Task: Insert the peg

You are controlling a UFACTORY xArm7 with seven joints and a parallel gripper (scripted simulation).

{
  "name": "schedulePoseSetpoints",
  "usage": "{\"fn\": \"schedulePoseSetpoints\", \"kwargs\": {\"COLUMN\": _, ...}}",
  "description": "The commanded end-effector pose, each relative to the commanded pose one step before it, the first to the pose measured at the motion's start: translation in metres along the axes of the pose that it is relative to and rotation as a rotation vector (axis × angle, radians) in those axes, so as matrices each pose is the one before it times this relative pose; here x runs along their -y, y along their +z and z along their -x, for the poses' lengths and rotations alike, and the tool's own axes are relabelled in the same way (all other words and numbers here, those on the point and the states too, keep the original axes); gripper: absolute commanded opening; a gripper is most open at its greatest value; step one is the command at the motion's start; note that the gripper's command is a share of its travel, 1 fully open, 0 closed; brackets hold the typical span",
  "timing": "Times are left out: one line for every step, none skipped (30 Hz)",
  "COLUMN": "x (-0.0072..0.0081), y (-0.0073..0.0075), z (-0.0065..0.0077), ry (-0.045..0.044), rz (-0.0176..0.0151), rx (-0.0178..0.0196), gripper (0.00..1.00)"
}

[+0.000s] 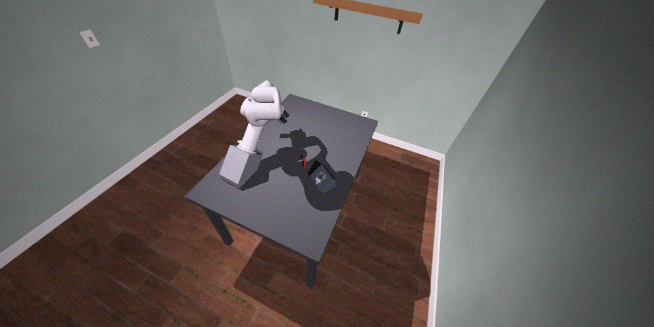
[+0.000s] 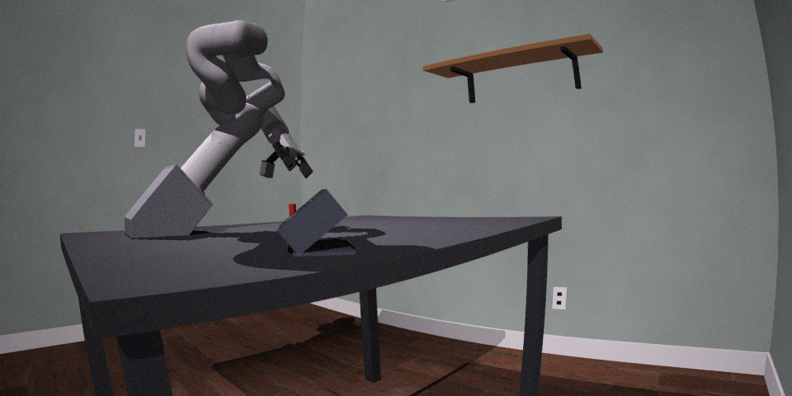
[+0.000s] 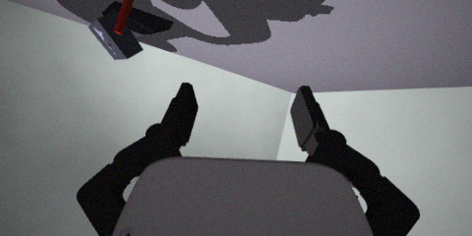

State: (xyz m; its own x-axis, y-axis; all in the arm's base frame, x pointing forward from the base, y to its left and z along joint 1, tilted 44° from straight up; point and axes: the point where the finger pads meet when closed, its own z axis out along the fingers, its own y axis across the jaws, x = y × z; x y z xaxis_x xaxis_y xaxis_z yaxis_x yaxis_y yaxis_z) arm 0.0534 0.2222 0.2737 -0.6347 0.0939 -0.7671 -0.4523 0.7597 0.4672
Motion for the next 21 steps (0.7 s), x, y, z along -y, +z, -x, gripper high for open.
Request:
{"fn": "schedulePoseSetpoints", "kwargs": {"x": -0.00063, "y": -0.00085, "z": 0.00064, "ry": 0.00155, "rz": 0.00194, "rx": -0.00007, "gripper": 1.0}}
{"fn": "schedulePoseSetpoints", "kwargs": {"x": 0.0, "y": 0.0, "z": 0.0, "ry": 0.0, "rz": 0.0, "rx": 0.0, "gripper": 1.0}}
{"fn": "schedulePoseSetpoints", "kwargs": {"x": 0.0, "y": 0.0, "z": 0.0, "ry": 0.0, "rz": 0.0, "rx": 0.0, "gripper": 1.0}}
{"fn": "schedulePoseSetpoints", "kwargs": {"x": 0.0, "y": 0.0, "z": 0.0, "ry": 0.0, "rz": 0.0, "rx": 0.0, "gripper": 1.0}}
{"fn": "schedulePoseSetpoints", "kwargs": {"x": 0.0, "y": 0.0, "z": 0.0, "ry": 0.0, "rz": 0.0, "rx": 0.0, "gripper": 1.0}}
{"fn": "schedulePoseSetpoints", "kwargs": {"x": 0.0, "y": 0.0, "z": 0.0, "ry": 0.0, "rz": 0.0, "rx": 0.0, "gripper": 1.0}}
{"fn": "schedulePoseSetpoints", "kwargs": {"x": 0.0, "y": 0.0, "z": 0.0, "ry": 0.0, "rz": 0.0, "rx": 0.0, "gripper": 1.0}}
{"fn": "schedulePoseSetpoints", "kwargs": {"x": 0.0, "y": 0.0, "z": 0.0, "ry": 0.0, "rz": 0.0, "rx": 0.0, "gripper": 1.0}}
{"fn": "schedulePoseSetpoints", "kwargs": {"x": 0.0, "y": 0.0, "z": 0.0, "ry": 0.0, "rz": 0.0, "rx": 0.0, "gripper": 1.0}}
{"fn": "schedulePoseSetpoints", "kwargs": {"x": 0.0, "y": 0.0, "z": 0.0, "ry": 0.0, "rz": 0.0, "rx": 0.0, "gripper": 1.0}}
{"fn": "schedulePoseSetpoints", "kwargs": {"x": 0.0, "y": 0.0, "z": 0.0, "ry": 0.0, "rz": 0.0, "rx": 0.0, "gripper": 1.0}}
{"fn": "schedulePoseSetpoints", "kwargs": {"x": 0.0, "y": 0.0, "z": 0.0, "ry": 0.0, "rz": 0.0, "rx": 0.0, "gripper": 1.0}}
{"fn": "schedulePoseSetpoints", "kwargs": {"x": 0.0, "y": 0.0, "z": 0.0, "ry": 0.0, "rz": 0.0, "rx": 0.0, "gripper": 1.0}}
{"fn": "schedulePoseSetpoints", "kwargs": {"x": 0.0, "y": 0.0, "z": 0.0, "ry": 0.0, "rz": 0.0, "rx": 0.0, "gripper": 1.0}}
{"fn": "schedulePoseSetpoints", "kwargs": {"x": 0.0, "y": 0.0, "z": 0.0, "ry": 0.0, "rz": 0.0, "rx": 0.0, "gripper": 1.0}}
{"fn": "schedulePoseSetpoints", "kwargs": {"x": 0.0, "y": 0.0, "z": 0.0, "ry": 0.0, "rz": 0.0, "rx": 0.0, "gripper": 1.0}}
{"fn": "schedulePoseSetpoints", "kwargs": {"x": 0.0, "y": 0.0, "z": 0.0, "ry": 0.0, "rz": 0.0, "rx": 0.0, "gripper": 1.0}}
{"fn": "schedulePoseSetpoints", "kwargs": {"x": 0.00021, "y": 0.00013, "z": -0.00058, "ry": -0.00106, "rz": -0.00213, "rx": -0.00398, "gripper": 1.0}}
{"fn": "schedulePoseSetpoints", "kwargs": {"x": 0.00061, "y": 0.00037, "z": -0.00174, "ry": -0.00304, "rz": -0.00633, "rx": -0.01197, "gripper": 1.0}}
{"fn": "schedulePoseSetpoints", "kwargs": {"x": 0.00096, "y": 0.0006, "z": -0.00284, "ry": -0.00461, "rz": -0.0103, "rx": -0.02001, "gripper": 1.0}}
{"fn": "schedulePoseSetpoints", "kwargs": {"x": 0.00118, "y": 0.00074, "z": -0.00336, "ry": -0.00331, "rz": -0.01273, "rx": -0.02422, "gripper": 1.0}}
